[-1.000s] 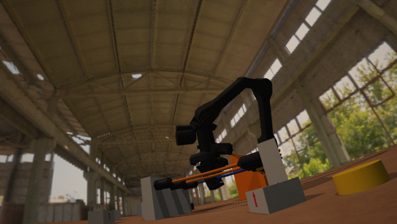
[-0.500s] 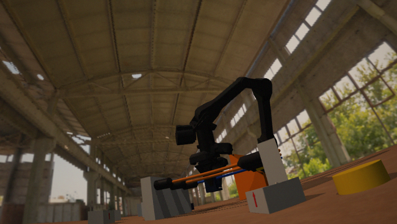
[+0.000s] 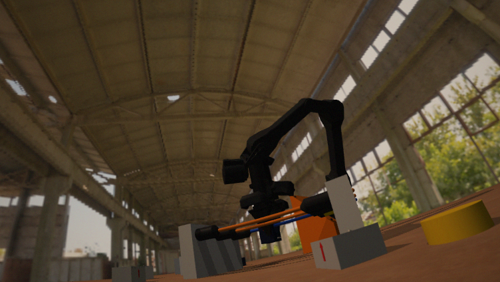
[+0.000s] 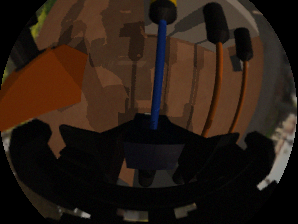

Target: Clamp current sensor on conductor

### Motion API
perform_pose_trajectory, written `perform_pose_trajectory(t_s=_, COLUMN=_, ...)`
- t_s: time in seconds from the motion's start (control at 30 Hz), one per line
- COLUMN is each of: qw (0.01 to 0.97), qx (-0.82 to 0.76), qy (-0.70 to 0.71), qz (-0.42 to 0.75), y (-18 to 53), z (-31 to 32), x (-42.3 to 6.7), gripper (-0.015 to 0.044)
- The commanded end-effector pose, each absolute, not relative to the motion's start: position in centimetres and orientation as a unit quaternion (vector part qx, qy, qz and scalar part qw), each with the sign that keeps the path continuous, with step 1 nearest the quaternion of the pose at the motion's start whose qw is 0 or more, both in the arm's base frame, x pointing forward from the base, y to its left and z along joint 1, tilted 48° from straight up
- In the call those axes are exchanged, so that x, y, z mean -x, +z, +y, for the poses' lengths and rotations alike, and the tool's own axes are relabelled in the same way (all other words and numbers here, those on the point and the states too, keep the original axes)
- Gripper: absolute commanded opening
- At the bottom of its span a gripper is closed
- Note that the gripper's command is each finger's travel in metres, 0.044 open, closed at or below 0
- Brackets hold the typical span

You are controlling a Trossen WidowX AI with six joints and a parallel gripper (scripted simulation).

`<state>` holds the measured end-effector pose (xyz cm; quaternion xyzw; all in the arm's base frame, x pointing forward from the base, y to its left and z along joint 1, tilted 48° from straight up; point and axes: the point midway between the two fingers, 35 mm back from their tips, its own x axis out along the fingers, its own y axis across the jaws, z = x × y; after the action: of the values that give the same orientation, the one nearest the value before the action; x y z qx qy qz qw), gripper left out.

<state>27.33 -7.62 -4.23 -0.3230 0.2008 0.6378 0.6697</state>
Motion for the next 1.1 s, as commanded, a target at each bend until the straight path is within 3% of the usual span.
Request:
perform_pose_trajectory(t_s=0.0, qw=0.67, qx=0.323, qy=0.638, qz=0.201, y=-4.24, z=-7.61, x=-27.33, gripper=0.0081)
perform_pose_trajectory(t_s=0.13, qw=0.67, qx=0.323, qy=0.637, qz=0.201, y=-4.15, z=-7.71, x=-27.32, gripper=0.0)
perform_pose_trajectory(t_s=1.07, qw=0.67, qx=0.321, qy=0.638, qz=0.201, y=-4.27, z=-7.44, x=-27.36, gripper=0.0)
